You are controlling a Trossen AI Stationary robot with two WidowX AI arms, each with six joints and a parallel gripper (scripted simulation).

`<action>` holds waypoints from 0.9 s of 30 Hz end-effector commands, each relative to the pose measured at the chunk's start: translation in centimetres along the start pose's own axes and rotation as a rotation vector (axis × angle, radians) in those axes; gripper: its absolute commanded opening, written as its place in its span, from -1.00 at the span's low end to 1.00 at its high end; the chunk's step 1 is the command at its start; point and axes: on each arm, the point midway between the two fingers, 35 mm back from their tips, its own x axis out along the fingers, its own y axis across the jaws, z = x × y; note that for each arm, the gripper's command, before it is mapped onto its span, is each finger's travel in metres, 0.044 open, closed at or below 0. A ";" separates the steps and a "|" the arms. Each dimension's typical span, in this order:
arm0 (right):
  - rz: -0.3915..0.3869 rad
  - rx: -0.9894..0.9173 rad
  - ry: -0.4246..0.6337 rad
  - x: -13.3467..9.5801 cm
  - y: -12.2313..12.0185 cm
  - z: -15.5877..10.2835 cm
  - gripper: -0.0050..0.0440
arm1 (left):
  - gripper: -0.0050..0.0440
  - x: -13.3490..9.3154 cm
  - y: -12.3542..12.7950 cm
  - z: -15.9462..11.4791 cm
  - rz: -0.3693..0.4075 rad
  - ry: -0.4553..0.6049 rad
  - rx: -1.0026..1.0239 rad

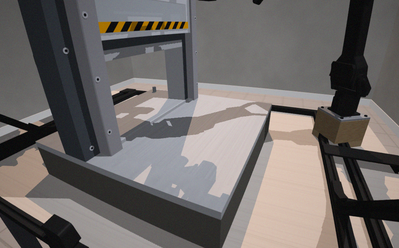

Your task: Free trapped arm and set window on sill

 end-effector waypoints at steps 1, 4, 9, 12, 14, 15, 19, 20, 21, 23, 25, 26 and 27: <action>0.010 0.059 -0.076 -0.8 -0.3 4.1 0.84 | 0.84 -0.1 -0.1 -0.1 -0.003 -0.004 0.003; 0.010 0.059 -0.076 -0.6 -0.3 4.1 0.84 | 0.84 -0.2 0.0 -0.1 -0.003 -0.004 0.003; 0.010 0.059 -0.076 -0.4 -0.2 3.1 0.84 | 0.84 -0.2 0.1 -0.2 -0.003 -0.004 0.003; 0.010 0.059 -0.076 -0.2 -0.2 2.1 0.84 | 0.84 -0.2 0.1 -0.2 -0.003 -0.004 0.003; 0.010 0.059 -0.076 -0.2 -0.1 1.4 0.84 | 0.84 -0.2 0.1 -0.2 -0.003 -0.004 0.003; 0.010 0.059 -0.076 -0.1 -0.1 1.1 0.84 | 0.84 -0.2 0.1 -0.2 -0.003 -0.004 0.003; 0.010 0.059 -0.076 0.1 0.0 -0.8 0.84 | 0.84 -0.2 0.1 -0.2 -0.003 -0.004 0.003; 0.010 0.059 -0.076 0.1 0.1 -1.3 0.84 | 0.84 -0.2 0.1 -0.2 -0.003 -0.004 0.003; 0.010 0.059 -0.076 0.1 0.1 -1.3 0.84 | 0.84 -0.2 0.1 -0.2 -0.003 -0.004 0.003; 0.010 0.059 -0.076 0.2 0.1 -1.9 0.84 | 0.84 -0.2 0.1 -0.2 -0.003 -0.004 0.003; 0.010 0.059 -0.076 0.2 0.2 -3.0 0.84 | 0.84 -0.2 0.1 -0.2 -0.003 -0.004 0.003; 0.010 0.059 -0.076 0.3 0.3 -3.6 0.84 | 0.84 -0.2 0.1 -0.2 -0.003 -0.004 0.003; 0.010 0.059 -0.076 0.3 0.3 -4.2 0.84 | 0.84 -0.2 0.1 -0.2 -0.003 -0.004 0.003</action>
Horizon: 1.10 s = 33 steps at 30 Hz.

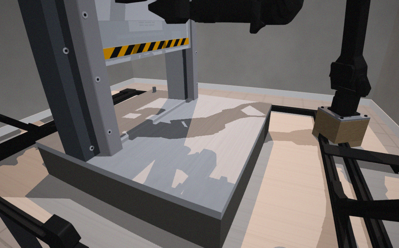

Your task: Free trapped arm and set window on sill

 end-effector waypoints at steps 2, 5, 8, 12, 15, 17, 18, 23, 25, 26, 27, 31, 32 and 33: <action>0.007 0.013 -0.031 0.2 0.0 -1.3 0.84 | 0.84 0.0 0.1 0.0 0.004 -0.002 -0.001; 0.007 0.013 -0.031 0.2 0.1 -3.1 0.84 | 0.84 0.0 0.1 0.0 0.004 -0.002 -0.001; 0.008 0.013 -0.014 0.1 0.1 -4.9 0.84 | 0.84 0.0 0.1 0.0 0.004 -0.002 -0.001; 0.008 0.013 -0.004 0.1 0.1 -6.0 0.84 | 0.84 0.0 0.1 0.0 0.004 -0.002 -0.001; 0.008 0.013 0.003 0.1 0.1 -7.6 0.84 | 0.84 0.0 0.1 0.0 0.004 -0.002 -0.001; 0.008 0.013 0.007 0.1 0.2 -8.7 0.84 | 0.84 0.0 0.1 0.0 0.004 -0.002 -0.001; 0.008 0.013 0.008 0.1 0.2 -9.3 0.84 | 0.84 0.0 0.1 0.0 0.004 -0.002 -0.001; 0.008 0.013 0.013 0.0 0.3 -12.3 0.84 | 0.84 0.0 0.1 0.0 0.004 -0.002 -0.001; 0.008 0.013 0.015 0.0 0.3 -13.5 0.84 | 0.84 0.0 0.1 0.0 0.004 -0.002 -0.001; 0.008 0.013 0.015 0.0 0.3 -14.1 0.84 | 0.84 0.0 0.1 0.0 0.004 -0.002 -0.001; 0.008 0.013 0.015 0.0 0.3 -14.1 0.84 | 0.84 0.0 0.1 0.0 0.004 -0.002 -0.001; 0.008 0.013 0.015 0.0 0.3 -14.2 0.84 | 0.84 0.0 0.1 0.0 0.004 -0.002 -0.001; 0.008 0.013 0.015 0.0 0.3 -14.3 0.84 | 0.84 0.0 0.1 0.0 0.004 -0.002 -0.001; 0.008 0.013 0.015 0.0 0.4 -14.4 0.84 | 0.84 0.0 0.1 0.0 0.004 -0.002 -0.001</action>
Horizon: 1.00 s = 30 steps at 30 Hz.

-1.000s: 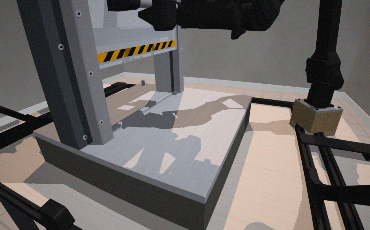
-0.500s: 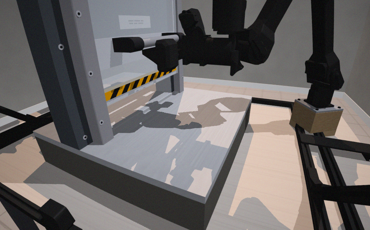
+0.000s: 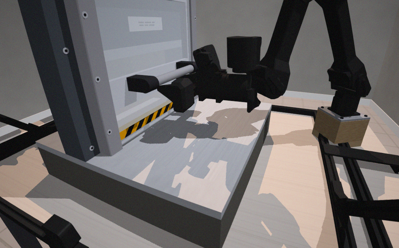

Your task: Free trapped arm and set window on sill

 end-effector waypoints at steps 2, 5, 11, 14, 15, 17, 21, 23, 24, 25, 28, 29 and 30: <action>0.002 0.038 -0.055 0.5 0.2 1.9 0.84 | 0.84 0.0 0.0 0.0 0.003 -0.001 -0.001; 0.002 0.038 -0.055 0.5 0.2 1.5 0.84 | 0.84 0.0 0.0 0.0 0.003 -0.001 -0.001; 0.002 0.038 -0.054 0.5 0.2 0.7 0.84 | 0.84 0.0 0.0 0.0 0.003 -0.001 -0.001; 0.002 0.038 -0.054 0.5 0.2 0.5 0.84 | 0.84 0.0 0.0 0.0 0.003 -0.001 -0.001; 0.002 0.038 -0.054 0.5 0.2 0.4 0.84 | 0.84 0.0 0.0 0.0 0.003 -0.001 -0.001; 0.002 0.038 -0.054 0.5 0.2 0.1 0.84 | 0.84 0.0 0.0 0.0 0.003 -0.001 -0.001; 0.002 0.038 -0.052 0.5 0.1 -2.1 0.84 | 0.84 0.0 0.0 0.0 0.003 -0.001 -0.001; 0.002 0.038 -0.052 0.4 0.1 -2.3 0.84 | 0.84 0.0 0.0 0.0 0.003 -0.001 -0.001; 0.002 0.038 -0.052 0.4 0.1 -2.3 0.84 | 0.84 0.0 0.0 0.0 0.003 -0.001 -0.001; 0.002 0.038 -0.052 0.4 0.1 -2.3 0.84 | 0.84 0.0 0.0 0.0 0.003 -0.001 -0.001; 0.002 0.038 -0.052 0.5 0.1 -2.7 0.84 | 0.84 0.0 0.0 0.0 0.003 -0.001 -0.001; 0.002 0.038 -0.052 0.5 0.1 -2.7 0.84 | 0.84 0.0 0.0 0.0 0.003 -0.001 -0.001; 0.002 0.038 -0.052 0.5 0.1 -2.7 0.84 | 0.84 0.0 0.0 0.0 0.003 -0.001 -0.001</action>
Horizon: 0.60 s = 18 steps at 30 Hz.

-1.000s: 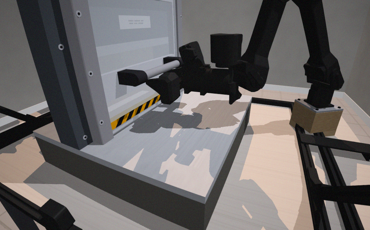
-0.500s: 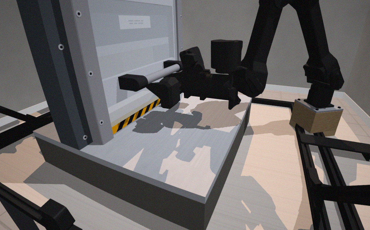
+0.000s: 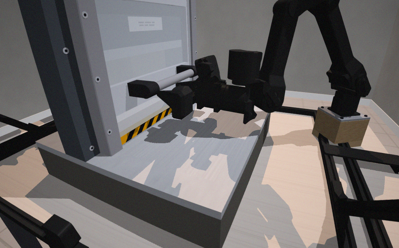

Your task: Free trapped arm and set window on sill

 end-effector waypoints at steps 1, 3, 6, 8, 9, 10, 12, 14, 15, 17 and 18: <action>0.004 -0.012 0.011 0.0 0.1 -1.1 0.84 | 0.84 0.0 0.0 0.0 0.001 -0.001 0.000; 0.004 -0.012 0.011 0.0 0.1 -1.1 0.84 | 0.84 0.0 0.0 0.0 0.001 -0.001 0.000; 0.004 -0.012 0.011 0.0 0.1 -1.1 0.84 | 0.84 0.0 0.0 0.0 0.001 -0.001 0.000; 0.002 0.000 0.003 -1.1 0.3 -0.4 0.84 | 0.84 0.0 0.0 0.0 0.001 -0.001 0.000; 0.001 -0.002 0.007 -2.5 0.5 -0.4 0.84 | 0.84 0.0 0.0 0.0 0.001 -0.001 0.000; 0.001 -0.006 0.013 -4.3 0.6 -0.5 0.84 | 0.84 0.0 0.0 0.0 0.001 -0.001 0.000; 0.001 -0.014 0.022 -7.8 0.6 -0.5 0.84 | 0.84 0.0 0.0 0.0 0.001 -0.001 0.000; 0.000 -0.019 0.027 -9.9 0.3 -0.5 0.84 | 0.84 0.0 0.0 0.0 0.001 -0.001 0.000; 0.000 -0.020 0.027 -10.2 0.3 -0.5 0.84 | 0.84 0.0 0.0 0.0 0.001 -0.001 0.000; 0.000 -0.020 0.027 -10.2 0.3 -0.5 0.84 | 0.84 0.0 0.0 0.0 0.001 -0.001 0.000; 0.000 -0.020 0.027 -10.2 0.3 -0.5 0.84 | 0.84 0.0 0.0 0.0 0.001 -0.001 0.000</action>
